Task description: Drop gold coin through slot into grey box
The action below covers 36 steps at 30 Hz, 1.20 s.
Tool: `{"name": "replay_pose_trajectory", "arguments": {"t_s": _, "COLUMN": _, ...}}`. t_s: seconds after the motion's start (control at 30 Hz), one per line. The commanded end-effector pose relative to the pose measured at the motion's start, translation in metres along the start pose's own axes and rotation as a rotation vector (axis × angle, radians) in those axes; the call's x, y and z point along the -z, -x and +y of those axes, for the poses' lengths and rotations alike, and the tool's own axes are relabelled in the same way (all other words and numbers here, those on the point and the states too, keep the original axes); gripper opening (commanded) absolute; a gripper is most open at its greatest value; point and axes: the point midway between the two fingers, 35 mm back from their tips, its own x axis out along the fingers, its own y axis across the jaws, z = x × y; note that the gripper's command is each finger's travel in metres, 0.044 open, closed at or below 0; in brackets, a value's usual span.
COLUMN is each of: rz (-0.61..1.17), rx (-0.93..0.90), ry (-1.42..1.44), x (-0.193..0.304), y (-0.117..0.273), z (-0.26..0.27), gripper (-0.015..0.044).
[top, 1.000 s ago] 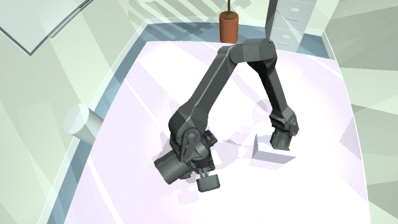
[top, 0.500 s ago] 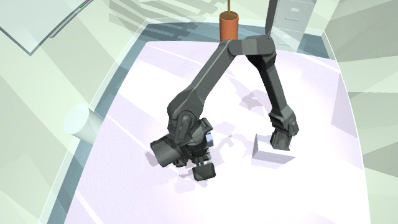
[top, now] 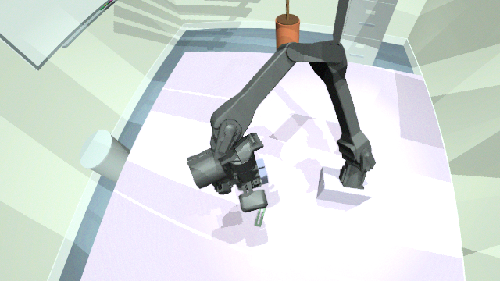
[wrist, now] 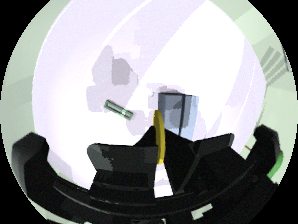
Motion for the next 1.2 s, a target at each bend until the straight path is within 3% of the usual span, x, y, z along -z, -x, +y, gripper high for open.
{"name": "replay_pose_trajectory", "arguments": {"t_s": 0.0, "rz": 0.002, "rx": 0.006, "ry": 0.004, "x": 0.001, "y": 0.0, "z": -0.013, "gripper": 0.0}}
{"name": "replay_pose_trajectory", "arguments": {"t_s": 0.5, "rz": 0.008, "rx": 0.017, "ry": 0.008, "x": 0.007, "y": -0.001, "z": -0.049, "gripper": 0.0}}
{"name": "replay_pose_trajectory", "arguments": {"t_s": 1.17, "rz": 0.005, "rx": 0.012, "ry": 0.006, "x": 0.006, "y": -0.001, "z": -0.046, "gripper": 0.0}}
